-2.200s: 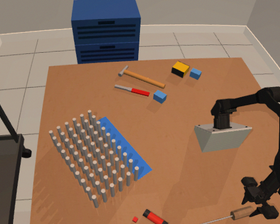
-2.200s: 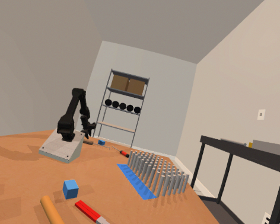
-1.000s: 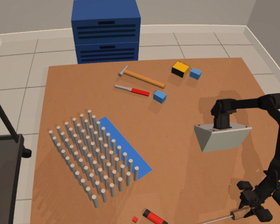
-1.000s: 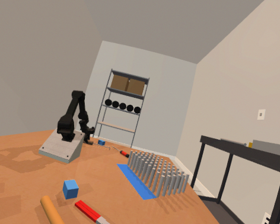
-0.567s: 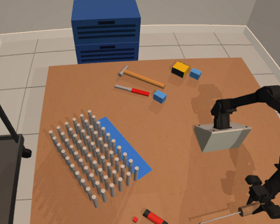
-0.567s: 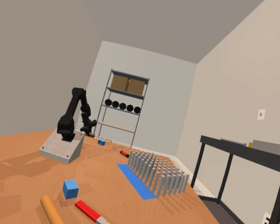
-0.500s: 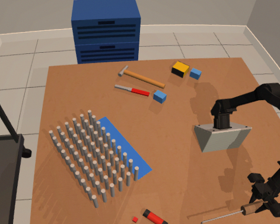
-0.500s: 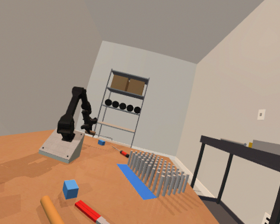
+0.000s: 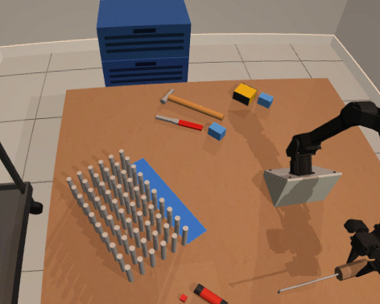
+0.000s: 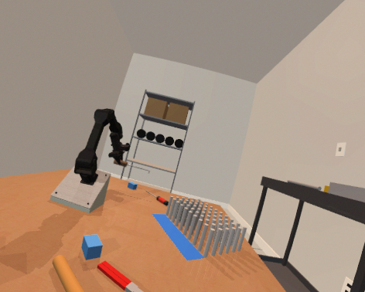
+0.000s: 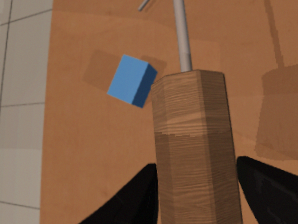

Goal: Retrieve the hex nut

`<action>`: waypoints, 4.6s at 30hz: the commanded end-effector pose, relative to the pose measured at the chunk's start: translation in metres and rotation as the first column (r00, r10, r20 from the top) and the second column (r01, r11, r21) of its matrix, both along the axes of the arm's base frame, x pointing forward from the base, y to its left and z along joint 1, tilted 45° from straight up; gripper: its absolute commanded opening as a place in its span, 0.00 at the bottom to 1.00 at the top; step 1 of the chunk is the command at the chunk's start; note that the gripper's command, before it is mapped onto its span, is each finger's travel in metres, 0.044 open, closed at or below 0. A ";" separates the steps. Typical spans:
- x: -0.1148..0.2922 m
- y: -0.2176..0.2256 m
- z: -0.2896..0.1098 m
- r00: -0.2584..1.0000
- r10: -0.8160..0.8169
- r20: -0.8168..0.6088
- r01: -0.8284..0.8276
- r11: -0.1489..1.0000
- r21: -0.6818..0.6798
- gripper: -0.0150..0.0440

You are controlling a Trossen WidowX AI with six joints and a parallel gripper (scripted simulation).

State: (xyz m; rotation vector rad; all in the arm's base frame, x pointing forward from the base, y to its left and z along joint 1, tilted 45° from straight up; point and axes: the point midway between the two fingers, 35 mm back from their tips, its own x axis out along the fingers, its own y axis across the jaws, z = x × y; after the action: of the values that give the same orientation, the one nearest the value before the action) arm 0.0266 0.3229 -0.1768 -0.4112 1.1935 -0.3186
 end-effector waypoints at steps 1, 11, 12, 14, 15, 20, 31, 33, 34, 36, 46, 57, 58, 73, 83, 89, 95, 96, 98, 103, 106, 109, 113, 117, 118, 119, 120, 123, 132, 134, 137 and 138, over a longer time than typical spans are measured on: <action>0.017 0.006 0.017 1.000 -0.002 -0.007 0.002 1.000 0.013 0.25; 0.079 0.004 0.068 0.998 -0.011 -0.057 0.013 0.999 0.030 0.25; 0.085 0.003 0.072 0.998 -0.011 -0.061 0.013 0.999 0.031 0.25; 0.097 0.000 0.082 0.997 -0.011 -0.071 0.013 0.999 0.034 0.25; 0.102 -0.001 0.086 0.997 -0.010 -0.075 0.013 0.999 0.036 0.25; 0.129 -0.011 0.107 0.994 0.008 -0.112 -0.004 0.999 0.042 0.25; 0.186 -0.046 0.153 0.982 0.057 -0.180 -0.047 0.997 0.064 0.25; 0.195 -0.054 0.161 0.980 0.067 -0.190 -0.055 0.996 0.069 0.25; 0.200 -0.058 0.166 0.978 0.072 -0.194 -0.059 0.996 0.071 0.25; 0.208 -0.067 0.174 0.976 0.081 -0.202 -0.067 0.995 0.076 0.25; 0.244 -0.117 0.212 0.965 0.127 -0.228 -0.108 0.989 0.098 0.25; 0.267 -0.180 0.251 0.951 0.184 -0.248 -0.162 0.981 0.109 0.25; 0.268 -0.186 0.255 0.950 0.189 -0.250 -0.167 0.980 0.109 0.25; 0.269 -0.276 0.300 0.929 0.260 -0.263 -0.242 0.965 0.097 0.25; 0.252 -0.332 0.324 0.914 0.298 -0.274 -0.291 0.954 0.069 0.25; 0.240 -0.354 0.334 0.907 0.313 -0.282 -0.312 0.949 0.052 0.25; 0.242 -0.360 0.327 0.907 0.313 -0.282 -0.311 0.949 0.054 0.25; 0.243 -0.364 0.324 0.907 0.313 -0.282 -0.311 0.949 0.055 0.25; 0.245 -0.371 0.316 0.907 0.314 -0.283 -0.310 0.949 0.057 0.25; 0.248 -0.391 0.295 0.906 0.314 -0.283 -0.309 0.949 0.061 0.25; 0.248 -0.403 0.283 0.907 0.314 -0.282 -0.309 0.949 0.061 0.25; 0.247 -0.416 0.271 0.907 0.313 -0.282 -0.309 0.949 0.061 0.25; 0.244 -0.432 0.256 0.907 0.313 -0.281 -0.309 0.949 0.059 0.25; 0.238 -0.449 0.241 0.908 0.312 -0.280 -0.310 0.949 0.054 0.25; 0.236 -0.453 0.237 0.908 0.312 -0.280 -0.310 0.949 0.053 0.25; 0.235 -0.456 0.233 0.908 0.312 -0.280 -0.310 0.949 0.051 0.25; 0.233 -0.460 0.230 0.908 0.312 -0.280 -0.311 0.949 0.050 0.25; 0.230 -0.465 0.225 0.908 0.312 -0.281 -0.312 0.949 0.047 0.25; 0.233 -0.464 0.224 0.908 0.312 -0.280 -0.312 0.949 0.047 0.25; 0.234 -0.464 0.223 0.908 0.312 -0.280 -0.312 0.949 0.047 0.25; 0.236 -0.463 0.223 0.908 0.312 -0.280 -0.312 0.949 0.047 0.25; 0.236 -0.463 0.222 0.908 0.312 -0.280 -0.312 0.949 0.047 0.25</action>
State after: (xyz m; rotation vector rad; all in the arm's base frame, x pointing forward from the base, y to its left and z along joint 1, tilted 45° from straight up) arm 0.2584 -0.1424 0.0454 -0.6530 1.3948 0.0181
